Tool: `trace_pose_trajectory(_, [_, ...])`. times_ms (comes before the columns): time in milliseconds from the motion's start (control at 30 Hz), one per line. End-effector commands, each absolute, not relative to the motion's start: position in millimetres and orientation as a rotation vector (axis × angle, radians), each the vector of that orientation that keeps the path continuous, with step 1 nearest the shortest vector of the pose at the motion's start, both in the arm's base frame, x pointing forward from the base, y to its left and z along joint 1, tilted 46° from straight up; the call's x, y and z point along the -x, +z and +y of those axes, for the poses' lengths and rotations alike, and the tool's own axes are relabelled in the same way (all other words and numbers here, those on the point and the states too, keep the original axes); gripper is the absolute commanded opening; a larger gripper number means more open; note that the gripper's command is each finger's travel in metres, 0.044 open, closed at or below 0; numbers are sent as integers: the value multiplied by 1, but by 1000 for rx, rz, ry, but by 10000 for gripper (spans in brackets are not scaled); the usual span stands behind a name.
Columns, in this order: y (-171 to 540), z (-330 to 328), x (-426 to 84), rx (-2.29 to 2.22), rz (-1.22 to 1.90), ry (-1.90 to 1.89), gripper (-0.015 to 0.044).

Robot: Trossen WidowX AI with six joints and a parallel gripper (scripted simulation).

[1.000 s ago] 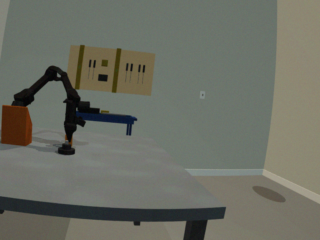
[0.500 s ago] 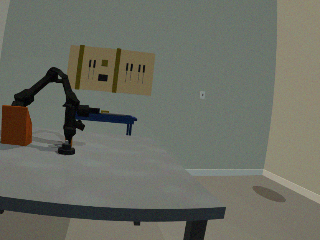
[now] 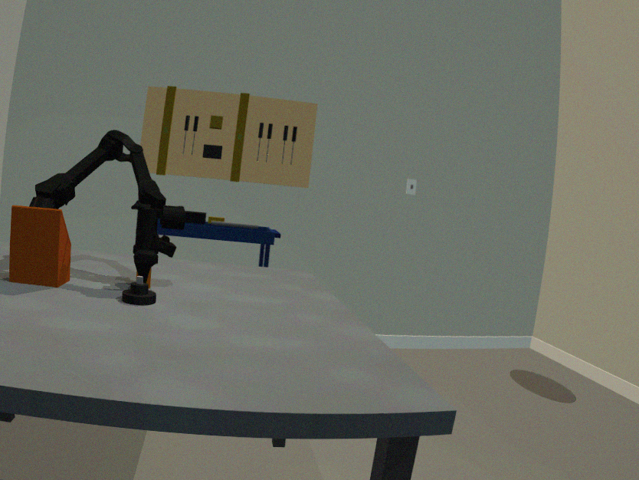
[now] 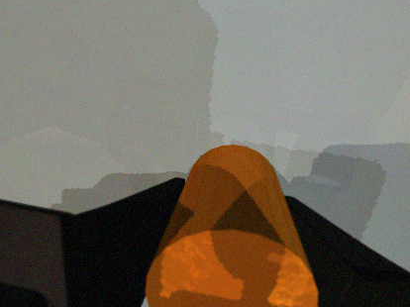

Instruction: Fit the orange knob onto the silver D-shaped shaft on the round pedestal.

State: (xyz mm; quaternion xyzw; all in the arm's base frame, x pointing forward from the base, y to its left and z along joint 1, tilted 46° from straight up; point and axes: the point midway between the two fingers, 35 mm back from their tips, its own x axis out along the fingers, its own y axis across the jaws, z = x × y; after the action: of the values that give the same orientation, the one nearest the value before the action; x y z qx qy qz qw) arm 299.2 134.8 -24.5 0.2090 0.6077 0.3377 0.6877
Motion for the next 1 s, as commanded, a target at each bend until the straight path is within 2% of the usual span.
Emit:
trace_pose_trajectory(0, [-23,132,-301,-468,1361,751,59])
trace_pose_trajectory(67, [-16,125,-304,-465,1362,748,6])
trace_pose_trajectory(100, [-12,120,-306,-464,1362,747,0])
trace_pose_trajectory(733, [75,41,-313,-464,1362,747,0])
trace_pose_trajectory(967, [78,39,-312,-460,1363,742,0])
